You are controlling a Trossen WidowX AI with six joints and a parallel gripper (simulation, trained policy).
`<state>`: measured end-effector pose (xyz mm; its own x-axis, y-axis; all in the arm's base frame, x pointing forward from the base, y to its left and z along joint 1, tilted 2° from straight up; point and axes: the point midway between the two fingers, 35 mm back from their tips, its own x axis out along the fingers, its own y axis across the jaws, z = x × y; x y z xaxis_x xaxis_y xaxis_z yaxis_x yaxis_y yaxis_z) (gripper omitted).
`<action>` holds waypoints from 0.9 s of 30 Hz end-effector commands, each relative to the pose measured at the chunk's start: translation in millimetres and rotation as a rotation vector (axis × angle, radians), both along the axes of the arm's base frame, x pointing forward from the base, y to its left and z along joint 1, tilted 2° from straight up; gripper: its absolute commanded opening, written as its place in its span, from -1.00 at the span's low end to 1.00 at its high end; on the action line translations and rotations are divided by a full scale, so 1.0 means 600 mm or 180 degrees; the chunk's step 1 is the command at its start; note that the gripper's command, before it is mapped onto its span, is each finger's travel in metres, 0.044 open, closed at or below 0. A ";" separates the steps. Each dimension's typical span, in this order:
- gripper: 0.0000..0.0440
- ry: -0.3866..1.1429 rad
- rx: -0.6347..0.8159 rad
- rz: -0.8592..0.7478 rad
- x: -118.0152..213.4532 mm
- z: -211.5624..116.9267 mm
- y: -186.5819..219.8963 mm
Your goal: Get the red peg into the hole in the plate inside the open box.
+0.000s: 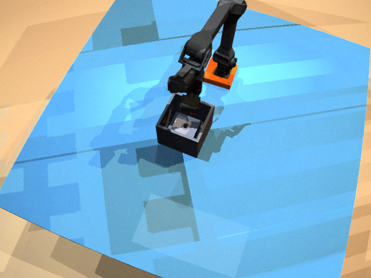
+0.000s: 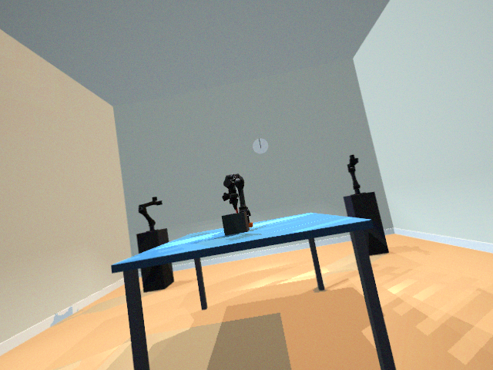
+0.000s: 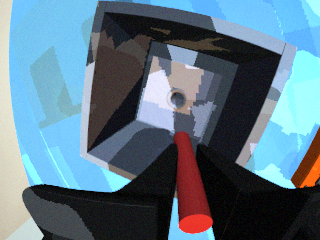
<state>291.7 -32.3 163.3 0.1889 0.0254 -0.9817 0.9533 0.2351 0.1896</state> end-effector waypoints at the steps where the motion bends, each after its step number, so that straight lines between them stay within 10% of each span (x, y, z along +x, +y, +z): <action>1: -1.00 0.0053 0.0030 0.0013 0.004 -0.015 -0.006; 27: -1.00 0.0205 0.0188 0.0206 0.046 -0.131 -0.029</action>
<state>318.9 -50.5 91.8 0.1296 0.0842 -0.9880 0.9498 0.2757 0.1481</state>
